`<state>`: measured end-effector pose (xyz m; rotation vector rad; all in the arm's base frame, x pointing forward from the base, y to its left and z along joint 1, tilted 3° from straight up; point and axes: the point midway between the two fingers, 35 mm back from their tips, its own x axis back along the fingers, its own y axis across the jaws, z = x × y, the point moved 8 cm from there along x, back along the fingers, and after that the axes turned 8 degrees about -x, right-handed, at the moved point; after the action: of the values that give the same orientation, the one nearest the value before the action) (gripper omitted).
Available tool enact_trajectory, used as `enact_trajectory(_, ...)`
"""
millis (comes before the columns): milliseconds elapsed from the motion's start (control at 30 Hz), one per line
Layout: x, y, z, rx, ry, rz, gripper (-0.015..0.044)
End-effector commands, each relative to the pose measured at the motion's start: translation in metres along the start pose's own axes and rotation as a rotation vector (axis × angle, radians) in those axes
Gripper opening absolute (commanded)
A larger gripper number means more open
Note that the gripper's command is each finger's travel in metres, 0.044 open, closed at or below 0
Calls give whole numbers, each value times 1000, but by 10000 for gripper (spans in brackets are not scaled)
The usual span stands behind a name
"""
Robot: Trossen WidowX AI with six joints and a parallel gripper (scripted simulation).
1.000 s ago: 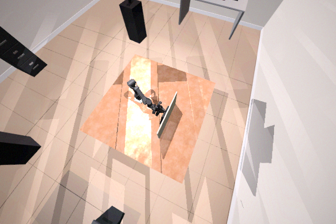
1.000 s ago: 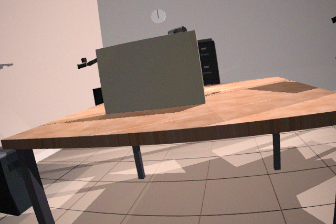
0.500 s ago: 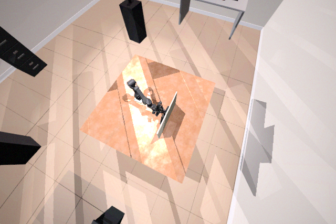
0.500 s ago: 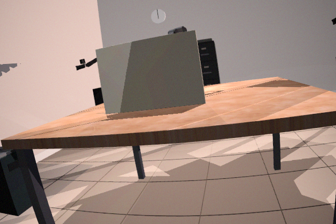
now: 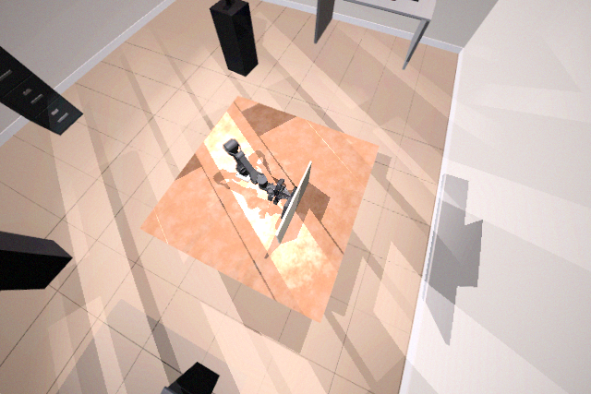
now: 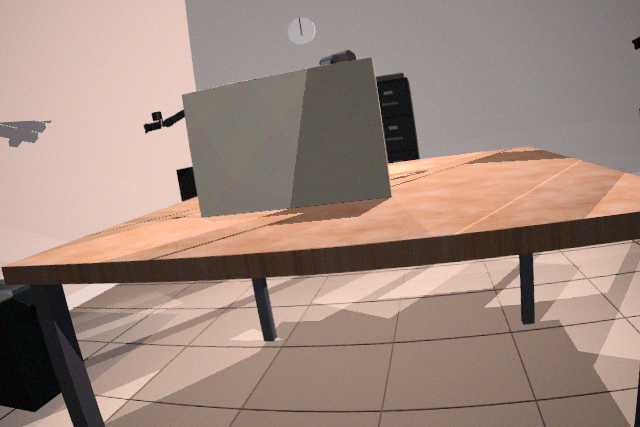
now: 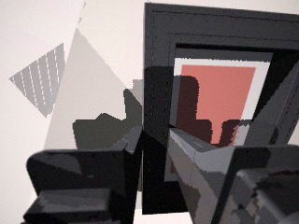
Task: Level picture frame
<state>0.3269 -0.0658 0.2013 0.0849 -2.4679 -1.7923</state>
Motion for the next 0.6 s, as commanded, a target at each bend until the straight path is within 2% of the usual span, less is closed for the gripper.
enact_trajectory(0,-1,5,-2,4,-1,-18,0)
enact_trajectory(567,-1,4,-6,4,-1,-18,0)
